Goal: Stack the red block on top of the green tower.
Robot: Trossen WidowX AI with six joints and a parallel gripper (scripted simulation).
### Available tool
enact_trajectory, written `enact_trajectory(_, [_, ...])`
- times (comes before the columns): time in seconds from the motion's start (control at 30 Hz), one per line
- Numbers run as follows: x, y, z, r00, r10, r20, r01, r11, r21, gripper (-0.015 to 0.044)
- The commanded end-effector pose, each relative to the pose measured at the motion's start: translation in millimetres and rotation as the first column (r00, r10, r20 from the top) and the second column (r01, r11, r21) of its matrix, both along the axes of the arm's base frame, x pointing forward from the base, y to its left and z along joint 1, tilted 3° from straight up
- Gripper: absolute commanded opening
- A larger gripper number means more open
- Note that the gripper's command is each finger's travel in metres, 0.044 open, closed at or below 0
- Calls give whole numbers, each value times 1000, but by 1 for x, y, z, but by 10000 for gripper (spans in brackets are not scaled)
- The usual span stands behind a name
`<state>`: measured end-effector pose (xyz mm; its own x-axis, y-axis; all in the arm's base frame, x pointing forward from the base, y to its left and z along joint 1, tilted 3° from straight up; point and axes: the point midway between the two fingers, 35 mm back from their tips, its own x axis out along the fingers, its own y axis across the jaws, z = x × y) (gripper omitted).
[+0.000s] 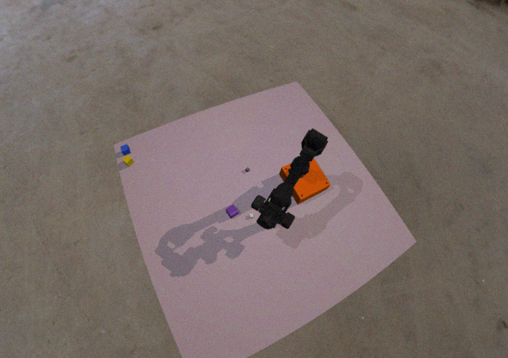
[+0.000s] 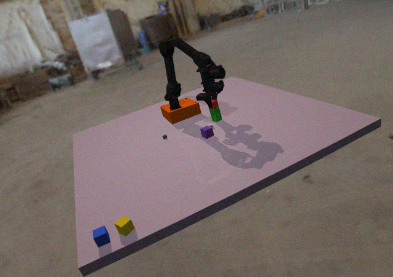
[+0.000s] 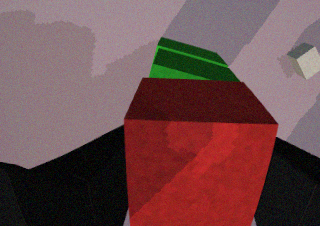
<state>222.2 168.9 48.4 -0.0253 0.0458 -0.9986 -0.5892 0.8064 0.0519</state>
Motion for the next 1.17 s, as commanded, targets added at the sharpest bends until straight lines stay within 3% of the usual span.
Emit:
enact_trajectory(0.0, [0,0,0,1000,0,0,0,1000,0,131])
enact_trajectory(0.4, [0,0,0,1000,0,0,0,1000,0,440])
enact_trajectory(1.13, [0,0,0,1000,0,0,0,1000,0,440])
